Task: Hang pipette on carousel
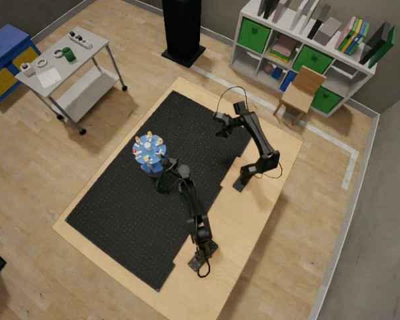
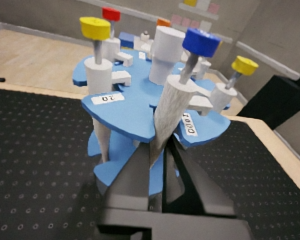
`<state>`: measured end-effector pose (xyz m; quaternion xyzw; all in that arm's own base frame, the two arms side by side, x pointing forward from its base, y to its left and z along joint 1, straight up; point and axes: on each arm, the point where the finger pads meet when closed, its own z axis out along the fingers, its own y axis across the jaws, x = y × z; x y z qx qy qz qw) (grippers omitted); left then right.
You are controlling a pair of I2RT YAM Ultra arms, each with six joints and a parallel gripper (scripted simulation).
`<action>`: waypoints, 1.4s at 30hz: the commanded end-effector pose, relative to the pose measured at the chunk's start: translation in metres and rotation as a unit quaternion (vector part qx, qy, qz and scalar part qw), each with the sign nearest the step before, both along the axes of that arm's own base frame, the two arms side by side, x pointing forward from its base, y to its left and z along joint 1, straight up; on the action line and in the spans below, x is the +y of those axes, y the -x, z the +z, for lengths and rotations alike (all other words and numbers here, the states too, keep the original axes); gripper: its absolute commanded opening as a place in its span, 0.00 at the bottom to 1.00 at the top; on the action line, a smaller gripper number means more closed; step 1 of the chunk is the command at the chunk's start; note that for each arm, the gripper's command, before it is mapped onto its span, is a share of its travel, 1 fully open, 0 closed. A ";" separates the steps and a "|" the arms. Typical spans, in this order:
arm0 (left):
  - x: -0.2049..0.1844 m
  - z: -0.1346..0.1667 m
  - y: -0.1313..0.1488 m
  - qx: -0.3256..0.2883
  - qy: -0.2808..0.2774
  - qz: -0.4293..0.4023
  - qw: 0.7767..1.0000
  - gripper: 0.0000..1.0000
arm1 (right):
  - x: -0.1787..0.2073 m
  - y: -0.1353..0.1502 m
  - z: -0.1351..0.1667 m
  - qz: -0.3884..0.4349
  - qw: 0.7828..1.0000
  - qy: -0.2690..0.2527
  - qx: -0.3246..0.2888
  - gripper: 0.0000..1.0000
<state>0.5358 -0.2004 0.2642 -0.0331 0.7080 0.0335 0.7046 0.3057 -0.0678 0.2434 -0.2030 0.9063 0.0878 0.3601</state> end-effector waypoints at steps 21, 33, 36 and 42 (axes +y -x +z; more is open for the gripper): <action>0.008 0.028 0.003 -0.020 0.013 0.087 0.996 0.12 | -0.002 -0.003 0.009 0.002 1.000 0.003 -0.019 1.00; 0.008 0.028 0.003 -0.021 0.013 0.087 0.996 0.12 | -0.002 -0.003 0.009 0.002 1.000 0.003 -0.019 1.00; 0.008 0.028 0.003 -0.021 0.013 0.087 0.996 0.12 | -0.002 -0.003 0.009 0.002 1.000 0.003 -0.019 1.00; 0.008 0.028 0.003 -0.021 0.013 0.087 0.996 0.12 | -0.002 -0.003 0.009 0.002 1.000 0.003 -0.019 1.00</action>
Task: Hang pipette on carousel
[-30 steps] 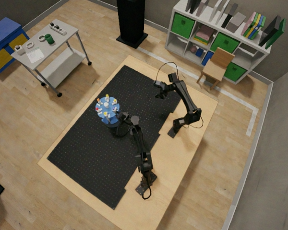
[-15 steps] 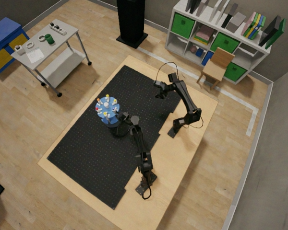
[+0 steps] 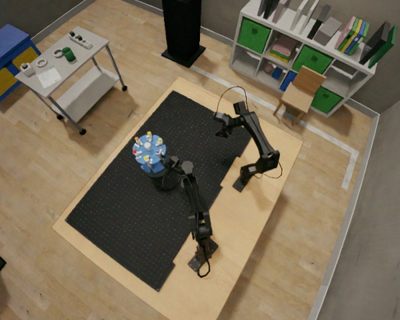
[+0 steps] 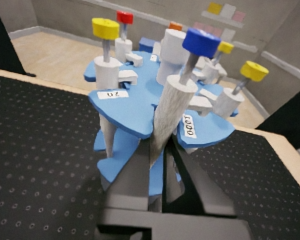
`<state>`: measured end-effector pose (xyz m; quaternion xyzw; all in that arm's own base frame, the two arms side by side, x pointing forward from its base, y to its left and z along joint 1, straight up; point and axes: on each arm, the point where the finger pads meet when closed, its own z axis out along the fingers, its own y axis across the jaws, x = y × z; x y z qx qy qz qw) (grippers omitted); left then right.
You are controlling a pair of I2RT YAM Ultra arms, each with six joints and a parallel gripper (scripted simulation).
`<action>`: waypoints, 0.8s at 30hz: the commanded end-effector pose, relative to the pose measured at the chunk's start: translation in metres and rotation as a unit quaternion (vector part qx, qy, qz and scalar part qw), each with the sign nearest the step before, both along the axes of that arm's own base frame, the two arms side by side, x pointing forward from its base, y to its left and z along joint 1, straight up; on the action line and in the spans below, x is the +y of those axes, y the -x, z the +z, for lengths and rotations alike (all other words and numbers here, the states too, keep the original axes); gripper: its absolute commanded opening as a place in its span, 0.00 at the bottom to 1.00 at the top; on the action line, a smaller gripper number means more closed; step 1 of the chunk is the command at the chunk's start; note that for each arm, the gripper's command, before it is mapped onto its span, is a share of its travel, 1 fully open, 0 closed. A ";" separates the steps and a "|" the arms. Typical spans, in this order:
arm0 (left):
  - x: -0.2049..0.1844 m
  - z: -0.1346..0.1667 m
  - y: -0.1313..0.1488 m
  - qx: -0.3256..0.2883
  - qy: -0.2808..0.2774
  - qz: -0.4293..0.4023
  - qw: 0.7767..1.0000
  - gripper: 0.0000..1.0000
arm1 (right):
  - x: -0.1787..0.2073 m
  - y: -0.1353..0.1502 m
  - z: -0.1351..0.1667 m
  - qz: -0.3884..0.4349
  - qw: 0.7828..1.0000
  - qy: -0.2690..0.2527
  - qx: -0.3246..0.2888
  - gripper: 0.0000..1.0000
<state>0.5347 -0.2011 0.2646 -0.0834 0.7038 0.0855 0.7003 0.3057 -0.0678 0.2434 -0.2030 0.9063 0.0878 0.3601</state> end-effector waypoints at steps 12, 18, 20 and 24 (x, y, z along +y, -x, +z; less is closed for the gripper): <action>0.009 0.028 0.002 -0.022 0.013 0.015 1.000 0.12 | -0.002 -0.003 0.009 0.002 1.000 0.003 -0.019 1.00; -0.003 0.008 0.000 -0.005 0.002 0.026 1.000 0.12 | -0.002 -0.003 0.009 0.002 1.000 0.003 -0.019 1.00; -0.003 0.008 0.000 -0.005 0.002 0.063 0.998 0.12 | -0.002 -0.003 0.009 0.002 1.000 0.003 -0.019 1.00; -0.003 0.007 0.001 -0.007 0.007 0.101 0.995 0.12 | -0.002 -0.003 0.009 0.002 1.000 0.003 -0.019 1.00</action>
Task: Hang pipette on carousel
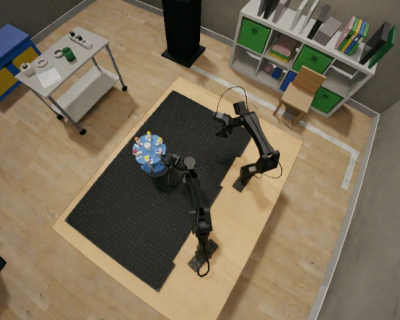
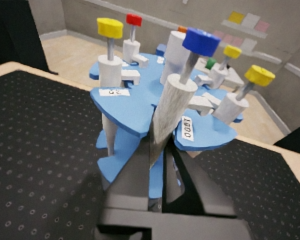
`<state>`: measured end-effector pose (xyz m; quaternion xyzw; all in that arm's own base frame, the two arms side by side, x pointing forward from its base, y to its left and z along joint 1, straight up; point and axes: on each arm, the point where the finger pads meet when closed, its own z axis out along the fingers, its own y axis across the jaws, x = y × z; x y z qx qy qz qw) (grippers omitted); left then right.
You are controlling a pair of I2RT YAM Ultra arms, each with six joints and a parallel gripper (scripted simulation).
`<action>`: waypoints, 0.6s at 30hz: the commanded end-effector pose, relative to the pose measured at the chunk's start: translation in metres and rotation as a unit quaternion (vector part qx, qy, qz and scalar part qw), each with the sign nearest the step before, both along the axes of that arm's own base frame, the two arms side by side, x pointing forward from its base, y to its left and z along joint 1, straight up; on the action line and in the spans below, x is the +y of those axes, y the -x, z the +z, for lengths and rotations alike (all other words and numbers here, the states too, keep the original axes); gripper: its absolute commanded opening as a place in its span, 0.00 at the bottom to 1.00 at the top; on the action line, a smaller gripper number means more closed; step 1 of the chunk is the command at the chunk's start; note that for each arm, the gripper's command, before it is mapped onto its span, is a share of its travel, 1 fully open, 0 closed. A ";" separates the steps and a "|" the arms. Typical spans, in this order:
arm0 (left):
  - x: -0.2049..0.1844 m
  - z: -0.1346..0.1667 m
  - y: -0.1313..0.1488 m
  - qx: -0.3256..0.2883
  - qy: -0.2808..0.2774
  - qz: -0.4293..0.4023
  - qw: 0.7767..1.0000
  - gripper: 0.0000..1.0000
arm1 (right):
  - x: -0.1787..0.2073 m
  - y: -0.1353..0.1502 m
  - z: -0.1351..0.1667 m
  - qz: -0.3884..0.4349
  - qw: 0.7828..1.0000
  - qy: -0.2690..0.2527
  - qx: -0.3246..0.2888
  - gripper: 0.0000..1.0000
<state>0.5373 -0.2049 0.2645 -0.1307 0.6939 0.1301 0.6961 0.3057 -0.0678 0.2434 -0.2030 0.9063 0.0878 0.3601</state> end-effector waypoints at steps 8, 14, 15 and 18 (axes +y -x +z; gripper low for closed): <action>0.015 0.027 0.004 -0.017 0.017 0.045 0.999 0.12 | -0.002 -0.003 0.009 0.002 1.000 0.003 -0.019 1.00; 0.015 0.027 0.004 -0.017 0.017 0.045 0.999 0.12 | -0.002 -0.003 0.009 0.002 1.000 0.003 -0.019 1.00; 0.015 0.027 0.004 -0.017 0.017 0.045 0.999 0.12 | -0.002 -0.003 0.009 0.002 1.000 0.003 -0.019 1.00; 0.015 0.027 0.004 -0.017 0.017 0.045 0.999 0.12 | -0.002 -0.003 0.009 0.002 1.000 0.003 -0.019 1.00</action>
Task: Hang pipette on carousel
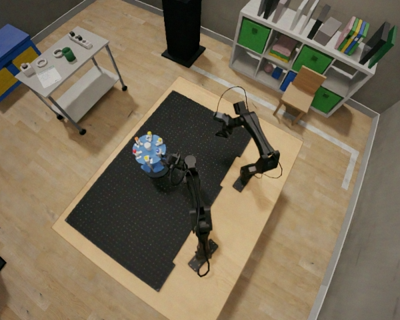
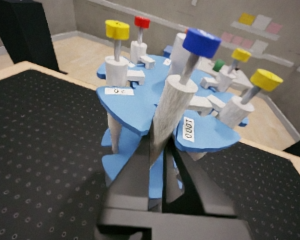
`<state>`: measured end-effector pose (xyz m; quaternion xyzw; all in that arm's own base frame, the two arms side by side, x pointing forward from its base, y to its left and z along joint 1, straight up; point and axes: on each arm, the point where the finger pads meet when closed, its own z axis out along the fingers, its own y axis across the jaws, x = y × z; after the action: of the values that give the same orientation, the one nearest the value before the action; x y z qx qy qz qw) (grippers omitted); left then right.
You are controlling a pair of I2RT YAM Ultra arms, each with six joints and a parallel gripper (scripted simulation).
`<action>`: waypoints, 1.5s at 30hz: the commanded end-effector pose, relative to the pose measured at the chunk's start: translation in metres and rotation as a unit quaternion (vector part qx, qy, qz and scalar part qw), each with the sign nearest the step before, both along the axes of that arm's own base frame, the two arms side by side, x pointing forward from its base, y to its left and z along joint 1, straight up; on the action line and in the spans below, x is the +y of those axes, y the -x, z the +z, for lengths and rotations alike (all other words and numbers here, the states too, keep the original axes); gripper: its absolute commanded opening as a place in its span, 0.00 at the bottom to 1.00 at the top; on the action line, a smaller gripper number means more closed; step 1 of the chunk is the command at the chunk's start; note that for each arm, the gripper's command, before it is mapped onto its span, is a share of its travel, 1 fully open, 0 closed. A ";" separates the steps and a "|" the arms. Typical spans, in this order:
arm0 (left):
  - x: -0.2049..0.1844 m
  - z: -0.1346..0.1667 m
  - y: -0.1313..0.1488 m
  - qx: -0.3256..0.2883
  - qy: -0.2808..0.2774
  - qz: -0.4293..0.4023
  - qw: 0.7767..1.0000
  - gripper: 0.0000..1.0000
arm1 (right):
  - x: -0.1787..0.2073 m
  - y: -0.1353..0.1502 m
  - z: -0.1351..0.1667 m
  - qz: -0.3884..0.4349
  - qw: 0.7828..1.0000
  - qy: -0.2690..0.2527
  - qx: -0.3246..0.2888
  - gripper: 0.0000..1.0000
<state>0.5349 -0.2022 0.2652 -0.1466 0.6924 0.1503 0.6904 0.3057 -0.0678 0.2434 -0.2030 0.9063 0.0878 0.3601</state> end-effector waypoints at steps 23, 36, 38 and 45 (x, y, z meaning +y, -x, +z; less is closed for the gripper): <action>0.013 0.026 0.002 -0.021 0.019 0.019 0.999 0.12 | -0.002 -0.003 0.009 0.002 1.000 0.003 -0.019 1.00; -0.001 0.007 0.002 -0.007 0.008 0.102 0.995 0.12 | -0.002 -0.003 0.009 0.002 1.000 0.003 -0.019 1.00; -0.001 0.007 0.002 -0.007 0.008 0.102 0.995 0.12 | -0.002 -0.003 0.009 0.002 1.000 0.003 -0.019 1.00; 0.013 0.026 0.002 -0.020 0.020 0.112 0.993 0.12 | -0.002 -0.003 0.009 0.002 1.000 0.003 -0.019 1.00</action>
<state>0.5350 -0.2032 0.2649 -0.2087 0.6752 0.2128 0.6747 0.3057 -0.0678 0.2434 -0.2030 0.9063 0.0878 0.3601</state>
